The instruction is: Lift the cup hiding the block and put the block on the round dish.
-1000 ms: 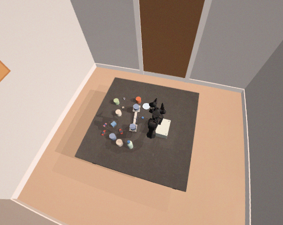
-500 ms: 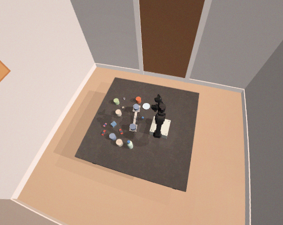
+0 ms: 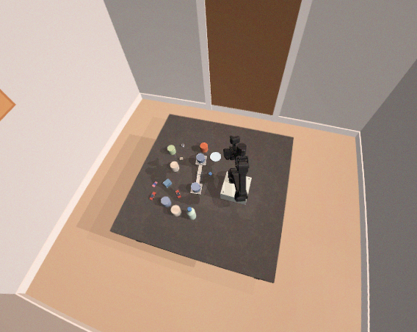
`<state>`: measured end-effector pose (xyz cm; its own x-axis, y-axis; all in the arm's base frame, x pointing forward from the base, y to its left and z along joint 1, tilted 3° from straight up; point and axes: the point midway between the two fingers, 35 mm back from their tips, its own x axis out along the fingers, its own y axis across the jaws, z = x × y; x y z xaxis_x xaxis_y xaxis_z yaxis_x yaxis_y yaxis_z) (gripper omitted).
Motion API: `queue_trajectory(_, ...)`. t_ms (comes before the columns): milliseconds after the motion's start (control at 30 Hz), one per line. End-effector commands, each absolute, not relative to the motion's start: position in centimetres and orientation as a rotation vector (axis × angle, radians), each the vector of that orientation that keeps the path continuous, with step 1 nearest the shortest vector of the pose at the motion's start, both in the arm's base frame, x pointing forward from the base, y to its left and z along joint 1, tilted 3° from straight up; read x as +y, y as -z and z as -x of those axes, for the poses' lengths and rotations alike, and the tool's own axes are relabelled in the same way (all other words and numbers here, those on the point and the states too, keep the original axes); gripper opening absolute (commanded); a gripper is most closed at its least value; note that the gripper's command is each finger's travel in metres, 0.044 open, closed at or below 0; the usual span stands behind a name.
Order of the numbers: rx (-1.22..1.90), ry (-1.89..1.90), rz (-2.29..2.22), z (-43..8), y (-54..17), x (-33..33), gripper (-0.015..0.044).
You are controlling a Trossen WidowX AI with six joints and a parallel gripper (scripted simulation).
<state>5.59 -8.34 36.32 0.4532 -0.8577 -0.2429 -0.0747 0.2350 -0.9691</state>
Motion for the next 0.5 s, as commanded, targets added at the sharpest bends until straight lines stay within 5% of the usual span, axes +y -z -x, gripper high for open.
queue_trajectory(0, 0.889, 0.596, 1.1, -7.2, -34.4, -9.6, 0.044)
queue_trajectory(467, 0.739, 0.367, 0.718, -12.2, -28.6, -10.6, 0.044)
